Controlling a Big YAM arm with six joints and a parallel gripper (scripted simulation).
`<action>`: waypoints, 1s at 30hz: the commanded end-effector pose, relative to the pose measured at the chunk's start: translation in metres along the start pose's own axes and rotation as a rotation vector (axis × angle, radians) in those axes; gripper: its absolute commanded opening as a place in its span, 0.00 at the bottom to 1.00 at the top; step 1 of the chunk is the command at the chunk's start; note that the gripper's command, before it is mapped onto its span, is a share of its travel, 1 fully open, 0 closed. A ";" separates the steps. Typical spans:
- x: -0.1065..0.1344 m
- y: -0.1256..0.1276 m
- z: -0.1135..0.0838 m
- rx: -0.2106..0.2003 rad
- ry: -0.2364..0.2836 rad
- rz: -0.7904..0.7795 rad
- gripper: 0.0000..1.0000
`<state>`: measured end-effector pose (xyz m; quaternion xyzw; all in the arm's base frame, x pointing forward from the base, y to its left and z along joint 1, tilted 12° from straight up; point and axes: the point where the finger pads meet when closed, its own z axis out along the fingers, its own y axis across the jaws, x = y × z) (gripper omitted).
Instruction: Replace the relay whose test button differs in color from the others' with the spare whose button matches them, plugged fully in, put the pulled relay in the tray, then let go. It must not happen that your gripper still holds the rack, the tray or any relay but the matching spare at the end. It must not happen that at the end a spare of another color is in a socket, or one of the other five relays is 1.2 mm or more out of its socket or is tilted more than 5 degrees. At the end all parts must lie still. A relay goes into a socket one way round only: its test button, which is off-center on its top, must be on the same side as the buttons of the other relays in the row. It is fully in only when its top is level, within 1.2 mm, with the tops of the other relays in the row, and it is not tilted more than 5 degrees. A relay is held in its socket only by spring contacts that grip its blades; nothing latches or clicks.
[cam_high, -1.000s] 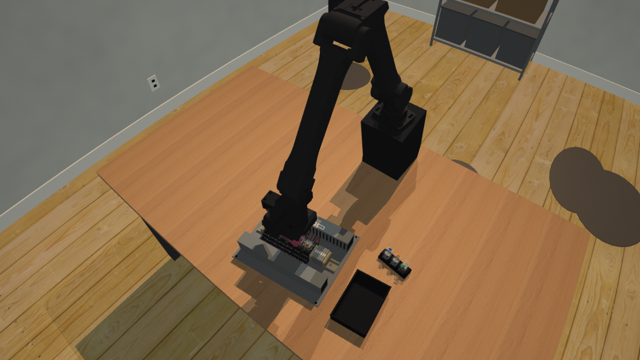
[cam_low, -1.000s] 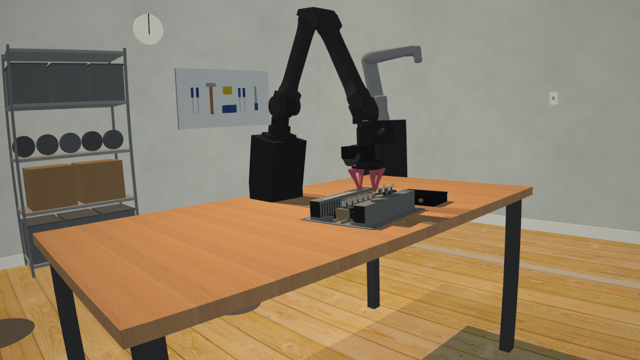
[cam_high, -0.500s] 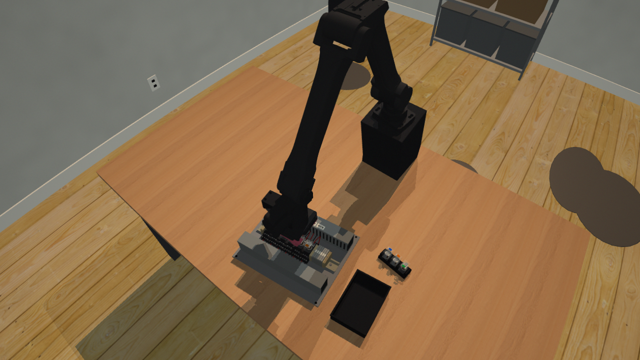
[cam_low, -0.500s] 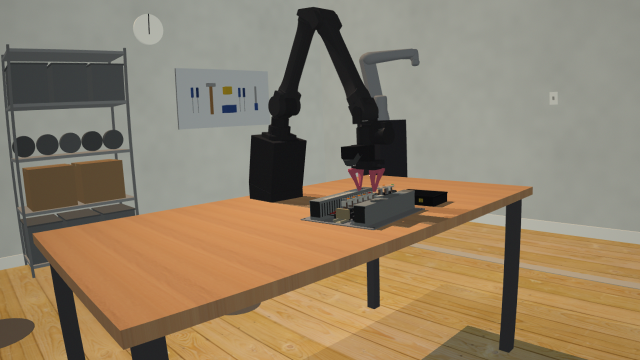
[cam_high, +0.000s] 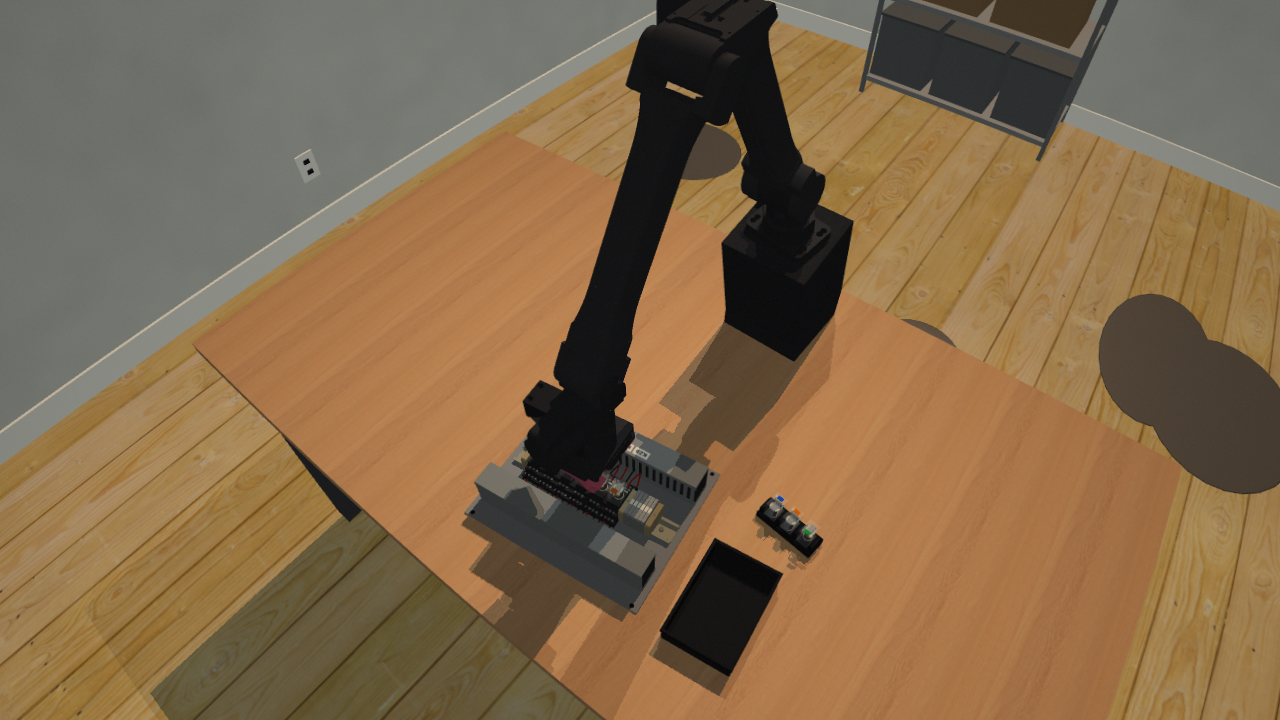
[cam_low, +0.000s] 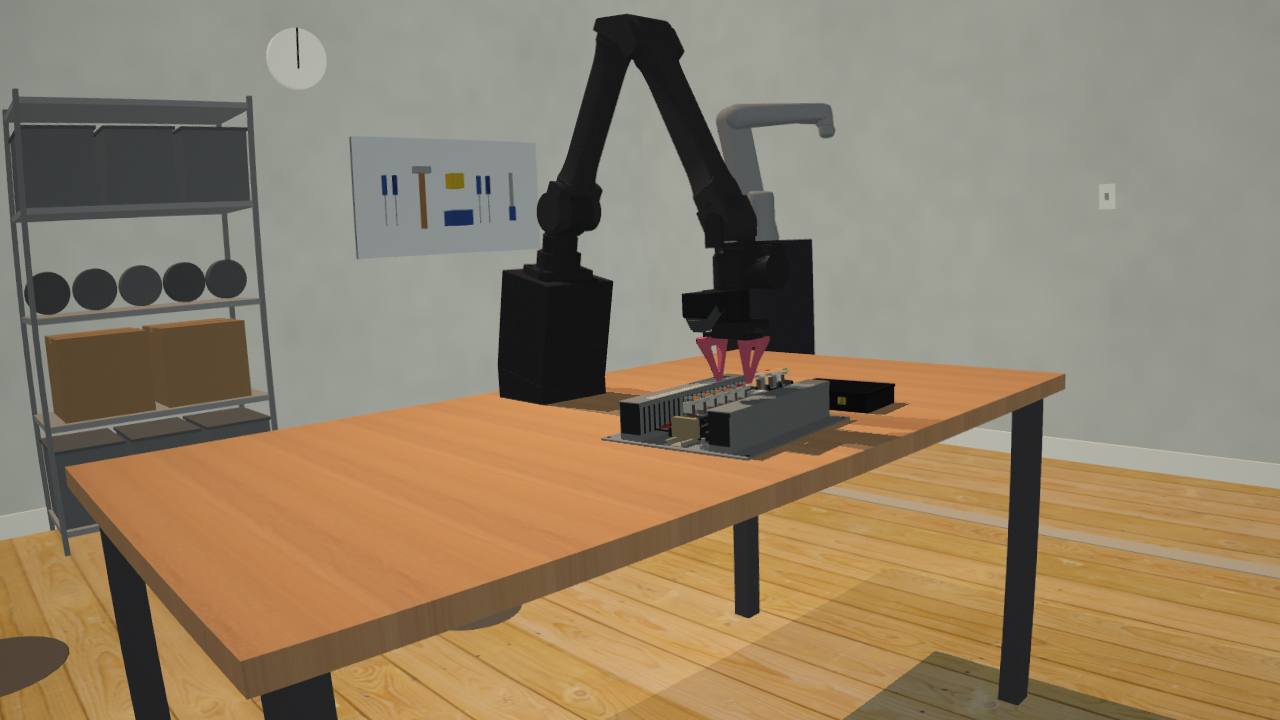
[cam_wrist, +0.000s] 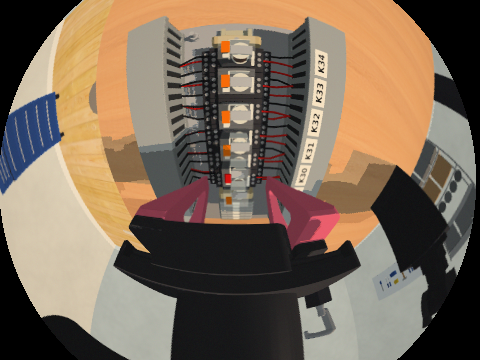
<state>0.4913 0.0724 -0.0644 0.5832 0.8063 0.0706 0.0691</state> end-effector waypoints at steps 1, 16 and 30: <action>0.000 0.013 -0.004 -0.026 -0.007 0.006 0.59; -0.001 0.018 -0.005 -0.028 -0.008 0.006 0.59; 0.000 0.011 -0.003 -0.013 -0.005 0.006 0.59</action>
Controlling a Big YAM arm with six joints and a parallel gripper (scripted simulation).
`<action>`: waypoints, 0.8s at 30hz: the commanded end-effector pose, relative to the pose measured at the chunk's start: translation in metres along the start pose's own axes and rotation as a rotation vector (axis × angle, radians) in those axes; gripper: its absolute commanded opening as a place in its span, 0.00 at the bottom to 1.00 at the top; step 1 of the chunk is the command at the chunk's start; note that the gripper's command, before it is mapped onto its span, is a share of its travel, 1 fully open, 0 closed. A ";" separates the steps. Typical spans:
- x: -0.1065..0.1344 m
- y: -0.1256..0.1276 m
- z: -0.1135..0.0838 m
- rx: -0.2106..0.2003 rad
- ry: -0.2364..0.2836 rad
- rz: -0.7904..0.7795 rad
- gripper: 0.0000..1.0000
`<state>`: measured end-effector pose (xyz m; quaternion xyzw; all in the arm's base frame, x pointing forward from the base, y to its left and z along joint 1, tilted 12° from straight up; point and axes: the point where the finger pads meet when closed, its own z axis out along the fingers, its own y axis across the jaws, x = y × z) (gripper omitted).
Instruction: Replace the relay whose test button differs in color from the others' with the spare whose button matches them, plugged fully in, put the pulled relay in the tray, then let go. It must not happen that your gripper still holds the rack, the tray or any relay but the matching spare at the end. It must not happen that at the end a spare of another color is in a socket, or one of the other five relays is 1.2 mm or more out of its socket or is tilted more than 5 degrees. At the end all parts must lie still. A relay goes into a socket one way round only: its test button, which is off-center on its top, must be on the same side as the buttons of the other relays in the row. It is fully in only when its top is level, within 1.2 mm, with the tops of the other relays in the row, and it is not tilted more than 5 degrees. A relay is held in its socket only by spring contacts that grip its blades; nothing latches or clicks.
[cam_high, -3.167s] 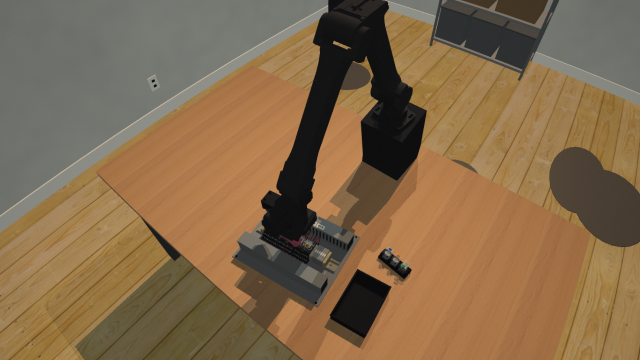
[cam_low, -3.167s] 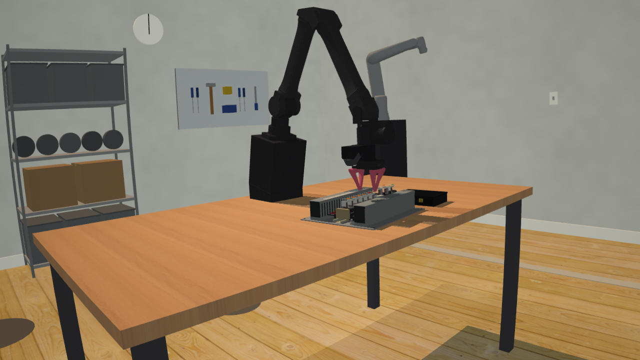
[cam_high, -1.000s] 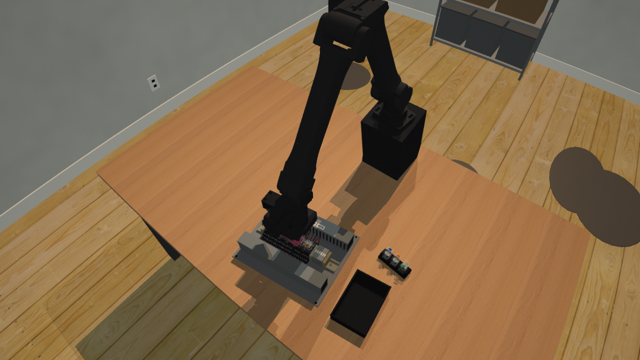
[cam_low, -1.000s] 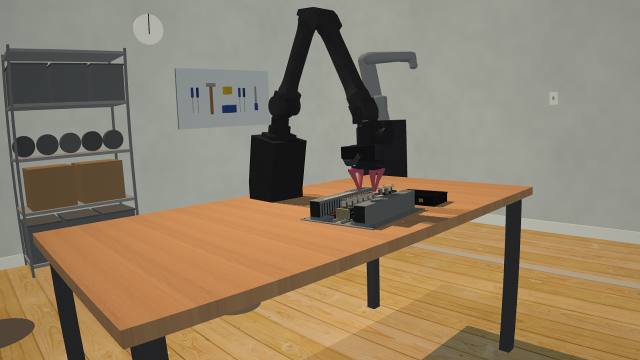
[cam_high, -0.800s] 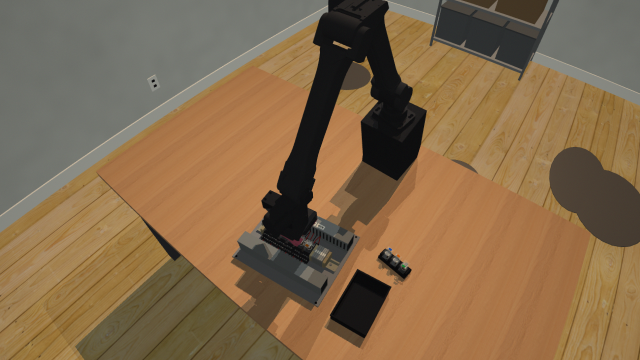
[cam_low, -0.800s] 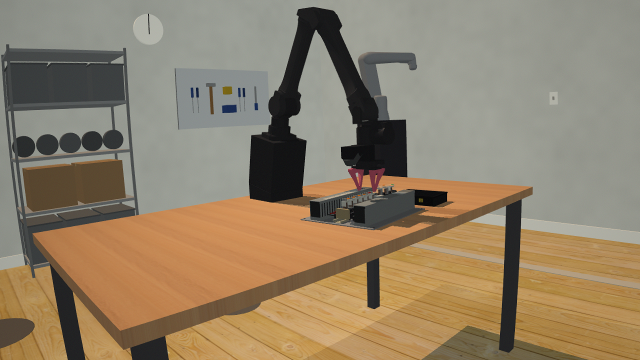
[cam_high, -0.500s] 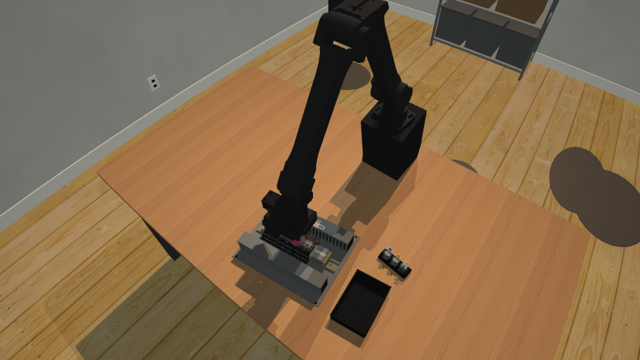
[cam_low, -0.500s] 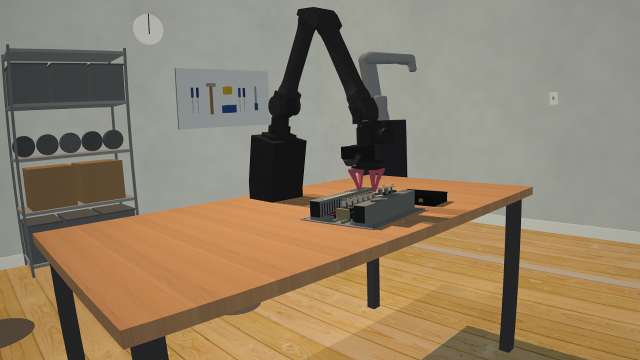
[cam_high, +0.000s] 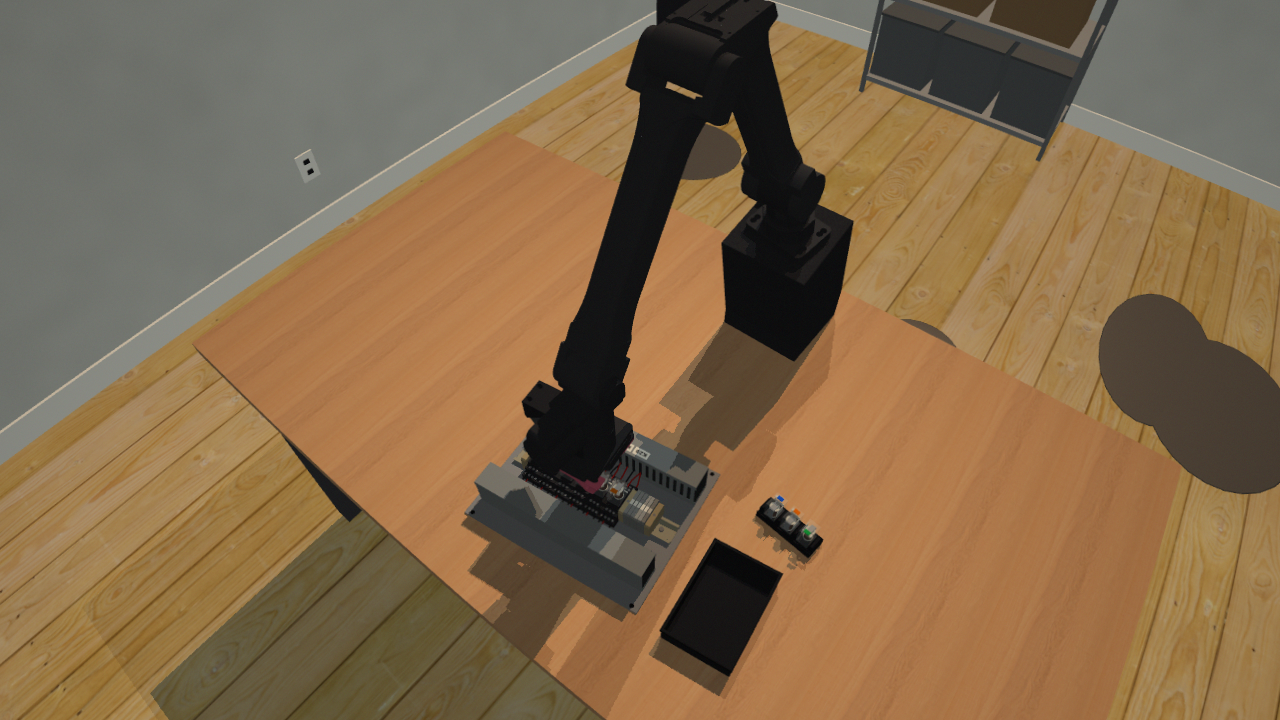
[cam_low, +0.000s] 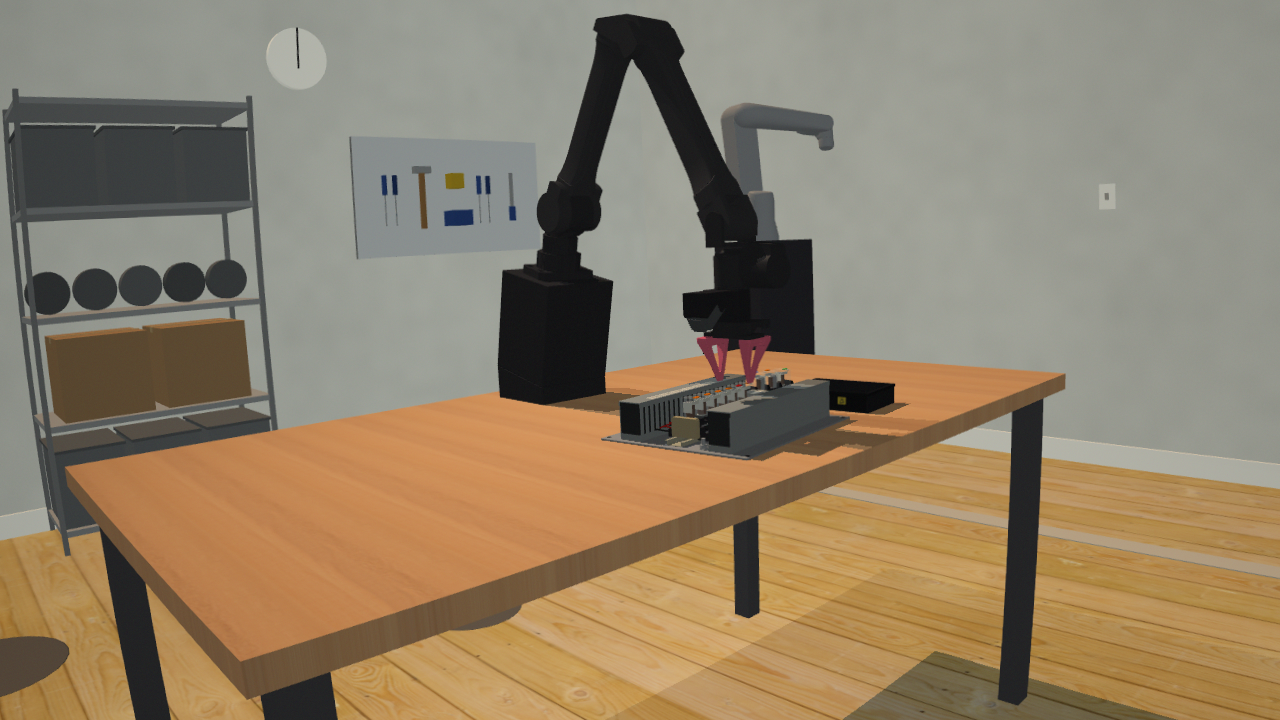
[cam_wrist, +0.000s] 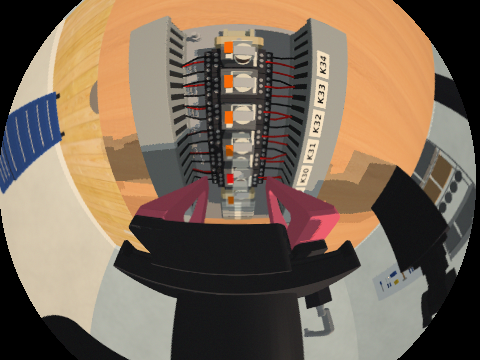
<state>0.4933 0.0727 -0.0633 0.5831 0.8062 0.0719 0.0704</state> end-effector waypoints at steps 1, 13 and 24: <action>0.000 0.008 -0.002 -0.009 -0.004 0.006 0.59; 0.001 0.006 -0.001 -0.005 -0.004 0.006 0.59; 0.001 0.005 -0.001 -0.004 -0.004 0.006 0.59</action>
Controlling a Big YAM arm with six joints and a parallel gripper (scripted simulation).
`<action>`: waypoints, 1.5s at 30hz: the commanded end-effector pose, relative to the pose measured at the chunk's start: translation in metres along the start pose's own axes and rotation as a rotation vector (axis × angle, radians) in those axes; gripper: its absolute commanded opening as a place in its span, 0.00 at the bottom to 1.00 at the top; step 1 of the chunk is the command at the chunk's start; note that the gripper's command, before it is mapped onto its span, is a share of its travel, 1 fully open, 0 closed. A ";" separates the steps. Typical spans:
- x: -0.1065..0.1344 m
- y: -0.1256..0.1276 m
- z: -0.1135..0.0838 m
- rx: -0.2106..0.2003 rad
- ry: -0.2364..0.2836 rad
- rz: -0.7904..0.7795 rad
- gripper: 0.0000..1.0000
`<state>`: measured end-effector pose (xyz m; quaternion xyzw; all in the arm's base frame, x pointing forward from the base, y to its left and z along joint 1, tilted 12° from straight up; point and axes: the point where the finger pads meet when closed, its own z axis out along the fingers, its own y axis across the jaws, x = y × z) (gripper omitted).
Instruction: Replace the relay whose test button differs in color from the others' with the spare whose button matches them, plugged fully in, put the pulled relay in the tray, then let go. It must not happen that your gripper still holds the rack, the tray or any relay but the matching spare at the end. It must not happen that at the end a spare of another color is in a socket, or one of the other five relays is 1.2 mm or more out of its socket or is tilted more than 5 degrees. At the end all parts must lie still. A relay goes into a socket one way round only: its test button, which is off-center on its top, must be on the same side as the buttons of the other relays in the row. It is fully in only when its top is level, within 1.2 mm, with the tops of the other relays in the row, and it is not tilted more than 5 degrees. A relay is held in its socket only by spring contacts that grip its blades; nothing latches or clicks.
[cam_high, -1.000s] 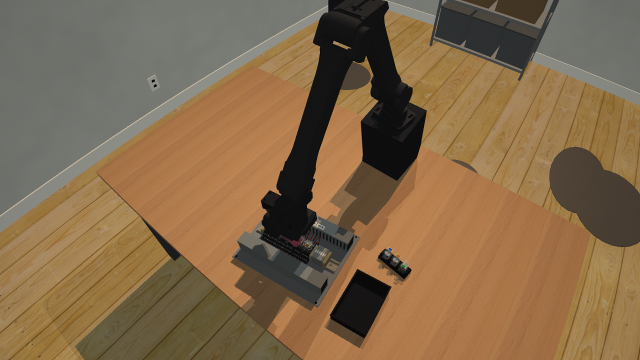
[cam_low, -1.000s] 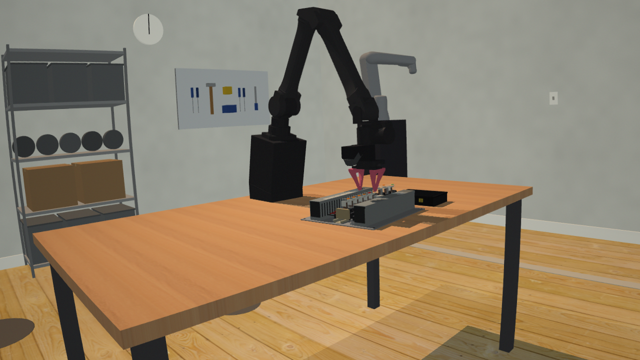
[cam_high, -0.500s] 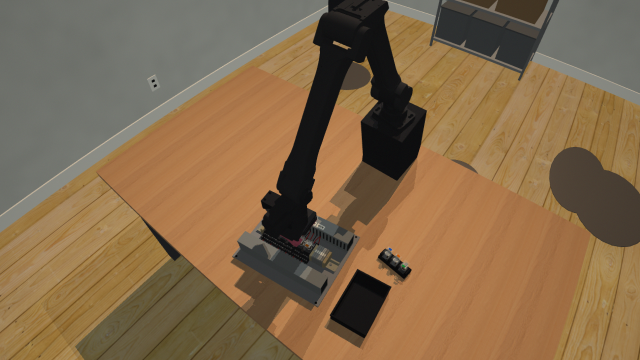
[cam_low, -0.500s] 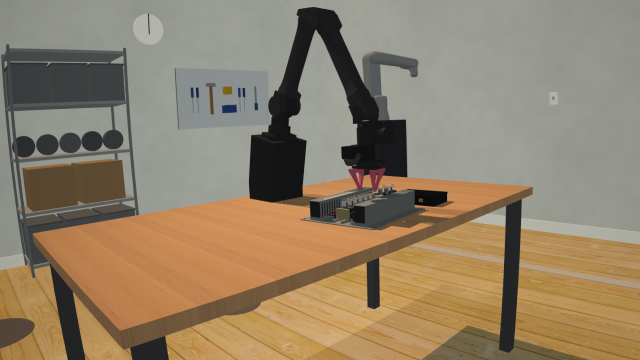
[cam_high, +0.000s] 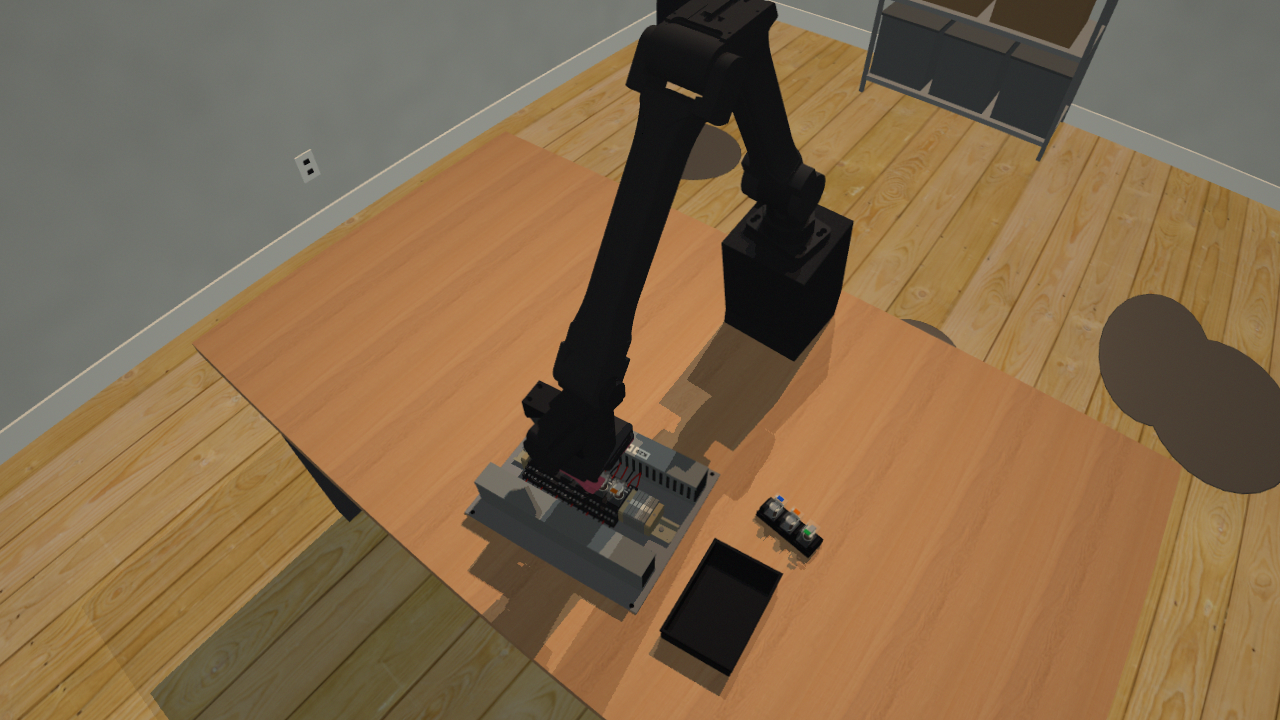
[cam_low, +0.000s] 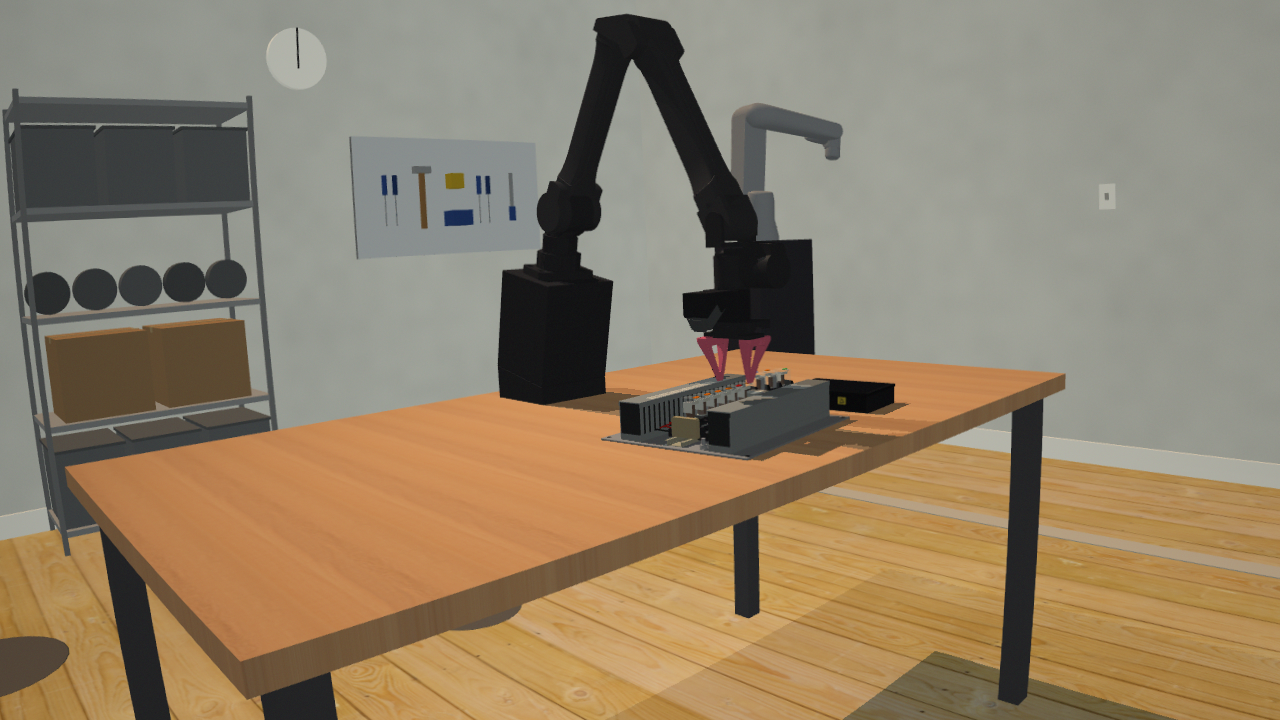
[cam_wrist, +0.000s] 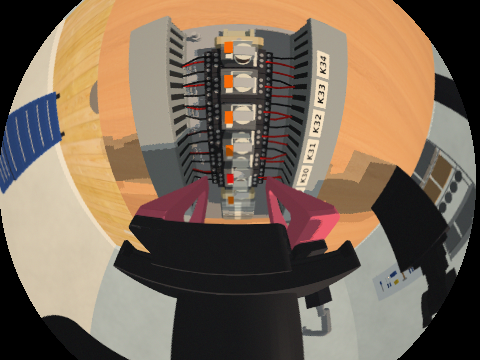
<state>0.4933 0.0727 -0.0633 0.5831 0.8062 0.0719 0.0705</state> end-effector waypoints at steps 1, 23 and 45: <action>0.001 0.005 -0.001 -0.004 -0.004 0.006 0.59; 0.000 0.009 -0.002 -0.019 -0.006 0.006 0.59; 0.000 0.010 -0.003 -0.023 -0.007 0.006 0.59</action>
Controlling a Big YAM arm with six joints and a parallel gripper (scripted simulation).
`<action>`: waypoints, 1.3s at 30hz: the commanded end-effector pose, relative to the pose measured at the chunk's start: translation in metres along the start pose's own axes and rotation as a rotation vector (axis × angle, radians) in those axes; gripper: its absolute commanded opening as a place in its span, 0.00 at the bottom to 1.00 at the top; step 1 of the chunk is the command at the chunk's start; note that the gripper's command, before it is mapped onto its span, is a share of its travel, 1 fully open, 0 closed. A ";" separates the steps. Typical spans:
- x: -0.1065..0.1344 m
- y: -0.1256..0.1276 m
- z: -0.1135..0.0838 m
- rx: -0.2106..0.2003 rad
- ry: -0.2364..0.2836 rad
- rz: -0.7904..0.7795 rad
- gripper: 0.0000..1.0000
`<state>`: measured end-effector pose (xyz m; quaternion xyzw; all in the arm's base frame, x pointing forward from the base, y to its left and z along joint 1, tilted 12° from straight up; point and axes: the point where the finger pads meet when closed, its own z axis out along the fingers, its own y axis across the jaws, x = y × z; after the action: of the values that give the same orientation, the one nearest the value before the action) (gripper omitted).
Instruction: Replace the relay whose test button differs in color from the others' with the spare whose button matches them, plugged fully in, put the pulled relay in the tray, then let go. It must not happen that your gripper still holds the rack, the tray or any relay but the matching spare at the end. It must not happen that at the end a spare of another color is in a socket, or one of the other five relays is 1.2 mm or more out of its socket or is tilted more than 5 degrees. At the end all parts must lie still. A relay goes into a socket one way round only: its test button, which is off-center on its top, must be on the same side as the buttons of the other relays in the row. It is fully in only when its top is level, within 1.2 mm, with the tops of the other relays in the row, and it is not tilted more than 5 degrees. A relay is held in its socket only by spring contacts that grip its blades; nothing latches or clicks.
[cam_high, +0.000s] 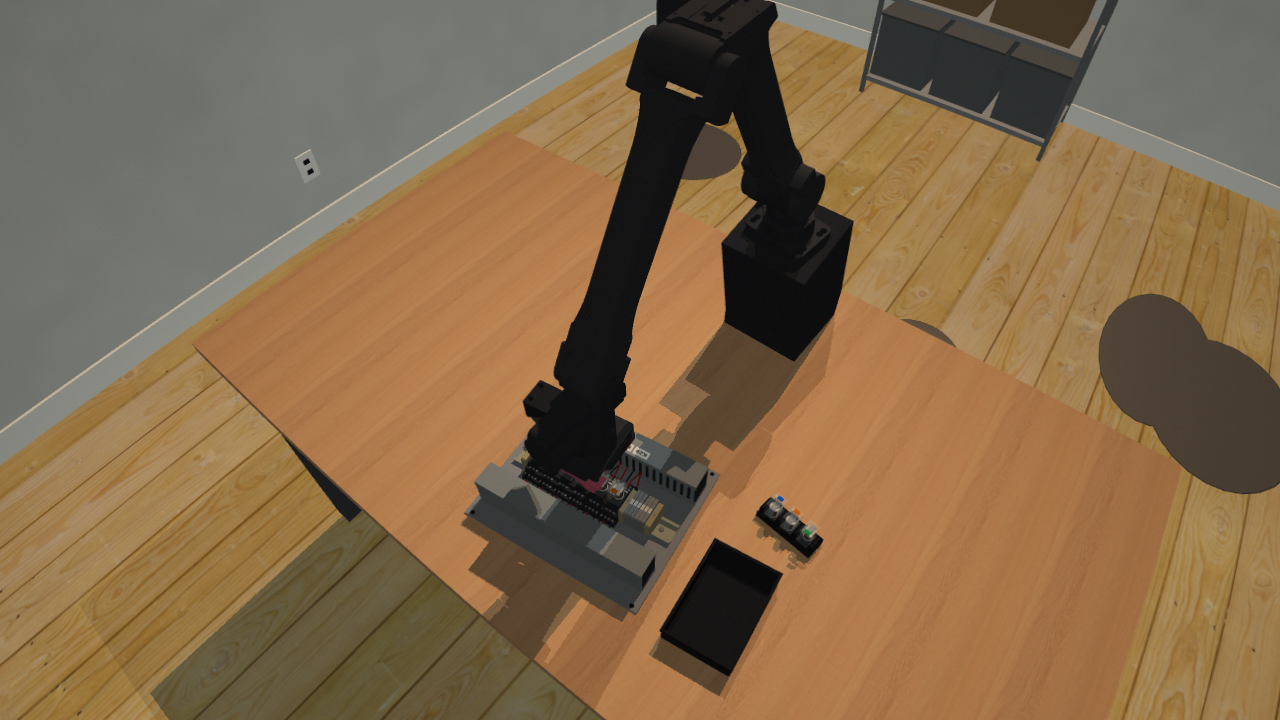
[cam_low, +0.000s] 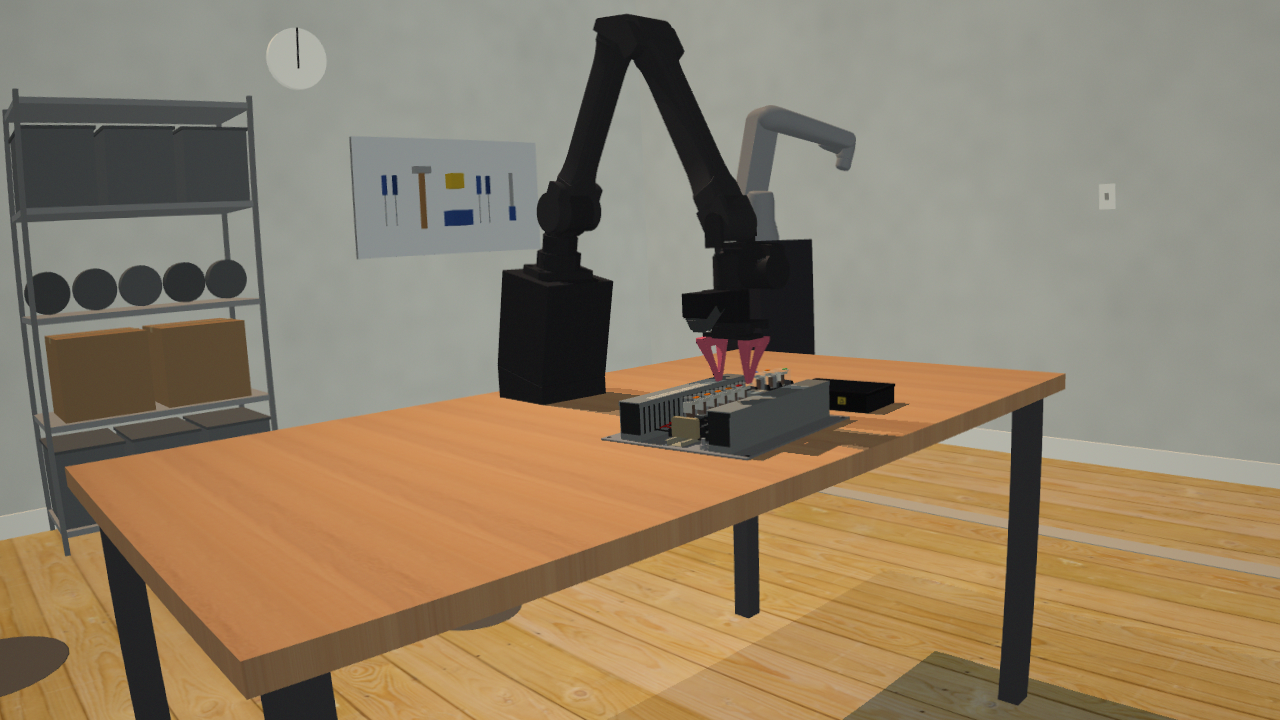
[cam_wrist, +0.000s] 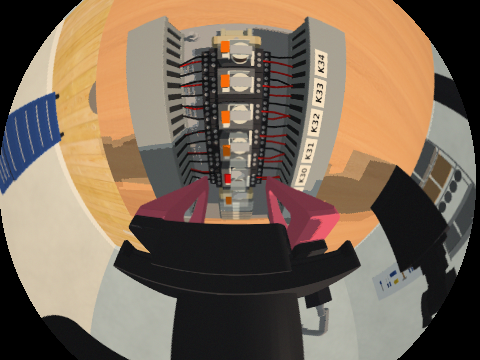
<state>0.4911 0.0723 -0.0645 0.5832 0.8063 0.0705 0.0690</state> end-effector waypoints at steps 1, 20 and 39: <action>-0.001 0.013 -0.004 -0.027 -0.008 0.006 0.59; -0.002 0.019 0.009 -0.035 -0.009 0.006 0.59; -0.001 0.018 0.028 -0.031 -0.008 0.006 0.59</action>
<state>0.4977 0.0733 -0.0930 0.5832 0.8063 0.0703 0.0688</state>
